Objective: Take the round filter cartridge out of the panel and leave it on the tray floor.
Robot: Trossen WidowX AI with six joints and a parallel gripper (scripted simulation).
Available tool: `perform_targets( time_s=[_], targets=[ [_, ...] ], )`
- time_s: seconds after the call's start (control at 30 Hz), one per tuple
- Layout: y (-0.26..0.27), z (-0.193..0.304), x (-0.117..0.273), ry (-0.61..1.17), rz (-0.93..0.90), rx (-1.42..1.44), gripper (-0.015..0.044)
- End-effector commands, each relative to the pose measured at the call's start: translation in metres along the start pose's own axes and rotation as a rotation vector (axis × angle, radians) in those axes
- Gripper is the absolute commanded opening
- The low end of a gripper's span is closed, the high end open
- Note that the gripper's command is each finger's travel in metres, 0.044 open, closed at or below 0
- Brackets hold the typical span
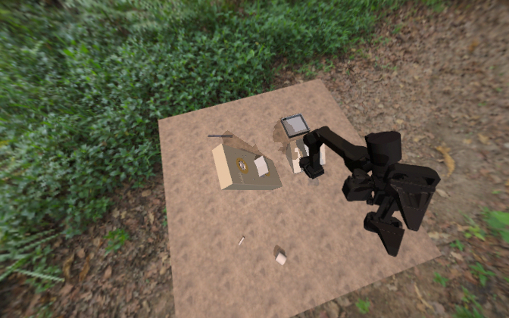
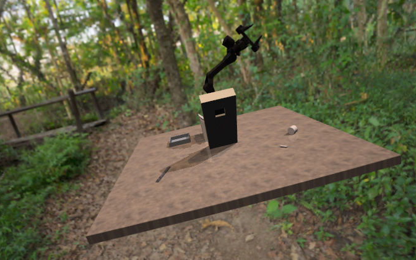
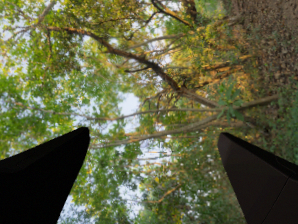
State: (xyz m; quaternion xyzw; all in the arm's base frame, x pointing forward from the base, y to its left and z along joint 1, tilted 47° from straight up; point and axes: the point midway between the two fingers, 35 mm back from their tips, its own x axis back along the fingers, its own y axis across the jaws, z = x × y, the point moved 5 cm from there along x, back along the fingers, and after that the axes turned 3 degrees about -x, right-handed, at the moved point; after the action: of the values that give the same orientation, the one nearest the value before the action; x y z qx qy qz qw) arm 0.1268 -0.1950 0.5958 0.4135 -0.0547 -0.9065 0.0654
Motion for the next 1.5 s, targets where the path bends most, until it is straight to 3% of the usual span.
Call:
perform_targets(
  time_s=[0.0, 0.13, 0.37, 0.67, 0.87, 1.07, 1.27, 1.47],
  targets=[
    [-0.001, 0.001, 0.0, -0.002, 0.0, 0.003, 0.0374],
    [-0.018, 0.02, 0.01, -0.023, -0.009, 0.097, 0.0269],
    [-0.086, 0.083, 0.018, 0.112, -0.008, 0.754, 0.0088],
    [-0.211, 0.089, 0.0, 0.256, 0.126, 1.695, 0.0088],
    [-0.274, 0.033, -0.024, 0.346, 0.344, 2.227, 0.0088],
    [-0.299, -0.053, -0.042, 0.46, 0.678, 2.623, 0.0088],
    [-0.283, -0.149, -0.044, 0.608, 1.098, 2.828, 0.0088],
    [-0.234, -0.234, -0.022, 0.77, 1.513, 2.827, 0.0088]
  ],
)
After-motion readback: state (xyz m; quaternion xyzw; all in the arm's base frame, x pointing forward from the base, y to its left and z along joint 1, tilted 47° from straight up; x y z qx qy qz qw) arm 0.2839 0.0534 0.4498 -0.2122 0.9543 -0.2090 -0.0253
